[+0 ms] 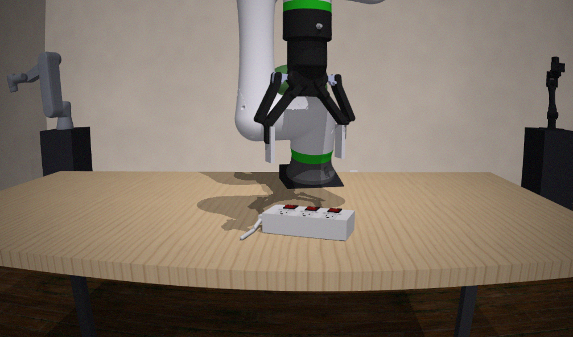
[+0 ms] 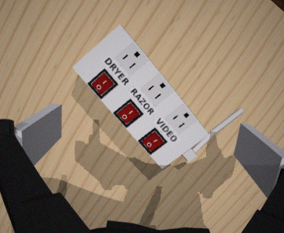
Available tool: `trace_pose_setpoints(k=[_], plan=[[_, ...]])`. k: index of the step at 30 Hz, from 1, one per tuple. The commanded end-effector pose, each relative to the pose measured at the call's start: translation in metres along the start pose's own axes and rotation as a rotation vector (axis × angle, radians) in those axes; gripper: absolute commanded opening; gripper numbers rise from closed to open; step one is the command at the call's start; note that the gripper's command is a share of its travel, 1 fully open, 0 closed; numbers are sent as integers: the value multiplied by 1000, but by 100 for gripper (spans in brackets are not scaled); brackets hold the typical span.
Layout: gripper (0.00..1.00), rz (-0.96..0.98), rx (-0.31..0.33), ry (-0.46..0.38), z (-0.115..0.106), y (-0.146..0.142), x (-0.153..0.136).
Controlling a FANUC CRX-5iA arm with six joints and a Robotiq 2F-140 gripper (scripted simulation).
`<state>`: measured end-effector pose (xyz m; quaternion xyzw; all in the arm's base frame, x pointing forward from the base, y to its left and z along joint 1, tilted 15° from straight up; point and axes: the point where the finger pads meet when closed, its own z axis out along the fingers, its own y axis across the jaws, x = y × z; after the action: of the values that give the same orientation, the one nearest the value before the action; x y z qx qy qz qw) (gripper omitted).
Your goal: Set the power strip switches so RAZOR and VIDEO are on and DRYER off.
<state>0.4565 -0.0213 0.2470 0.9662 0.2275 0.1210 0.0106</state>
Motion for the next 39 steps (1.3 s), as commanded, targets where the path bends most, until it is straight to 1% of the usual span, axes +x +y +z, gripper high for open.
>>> trace_pose_setpoints(k=[1, 5, 7, 8, 9, 12, 39], plan=[[100, -279, 2, 7, 18, -14, -8], [100, -490, -1, 5, 23, -18, -11], [100, -490, -1, 5, 23, -18, -11], [100, -642, -2, 8, 23, -18, -11], [0, -682, -1, 10, 23, -18, -11], [0, -795, 4, 18, 23, -18, -11], [0, -795, 4, 18, 23, -18, -11]])
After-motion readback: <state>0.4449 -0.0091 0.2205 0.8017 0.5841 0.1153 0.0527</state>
